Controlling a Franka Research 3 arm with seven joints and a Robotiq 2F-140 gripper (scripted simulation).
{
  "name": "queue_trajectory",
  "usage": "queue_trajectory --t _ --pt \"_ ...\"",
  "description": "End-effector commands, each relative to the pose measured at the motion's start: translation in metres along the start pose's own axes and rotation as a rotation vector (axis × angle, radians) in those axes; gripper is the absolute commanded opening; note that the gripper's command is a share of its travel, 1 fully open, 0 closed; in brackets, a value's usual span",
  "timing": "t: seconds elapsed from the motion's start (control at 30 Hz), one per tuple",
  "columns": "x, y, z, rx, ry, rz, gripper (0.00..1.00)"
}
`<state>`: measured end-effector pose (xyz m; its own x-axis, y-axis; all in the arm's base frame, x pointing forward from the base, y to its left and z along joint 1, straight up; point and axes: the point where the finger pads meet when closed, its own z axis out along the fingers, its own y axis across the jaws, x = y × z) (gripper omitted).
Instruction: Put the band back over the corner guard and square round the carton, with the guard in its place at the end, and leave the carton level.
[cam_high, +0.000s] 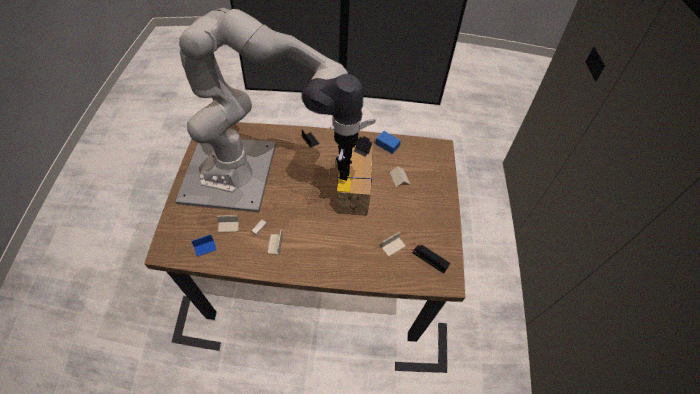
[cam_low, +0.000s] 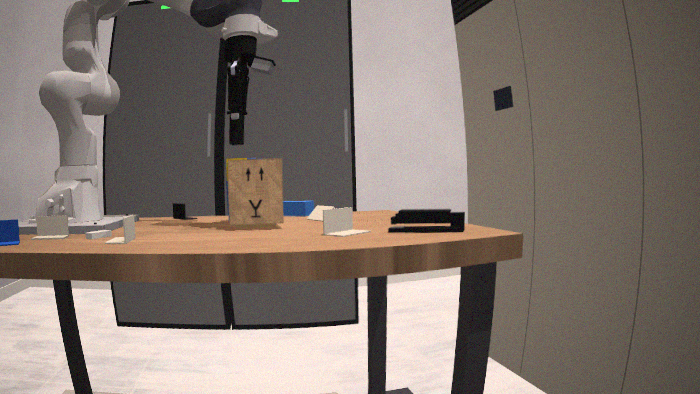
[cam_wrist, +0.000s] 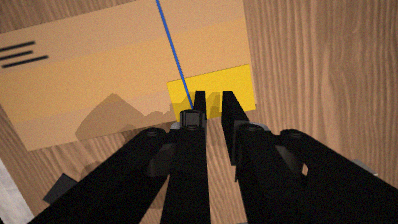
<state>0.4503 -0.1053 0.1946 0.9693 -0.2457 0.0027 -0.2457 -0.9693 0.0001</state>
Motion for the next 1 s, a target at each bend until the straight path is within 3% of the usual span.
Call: queue_trajectory --t 0.0,0.07,0.13,0.97 --pt "0.027 -0.016 0.001 -0.002 -0.005 -0.12 0.18" --pt "0.059 -0.036 0.004 0.0 -0.004 -0.245 0.18" --pt "0.075 -0.046 0.007 0.002 -0.003 -0.307 0.18" --pt "0.075 -0.047 0.007 0.002 -0.003 -0.31 0.18"
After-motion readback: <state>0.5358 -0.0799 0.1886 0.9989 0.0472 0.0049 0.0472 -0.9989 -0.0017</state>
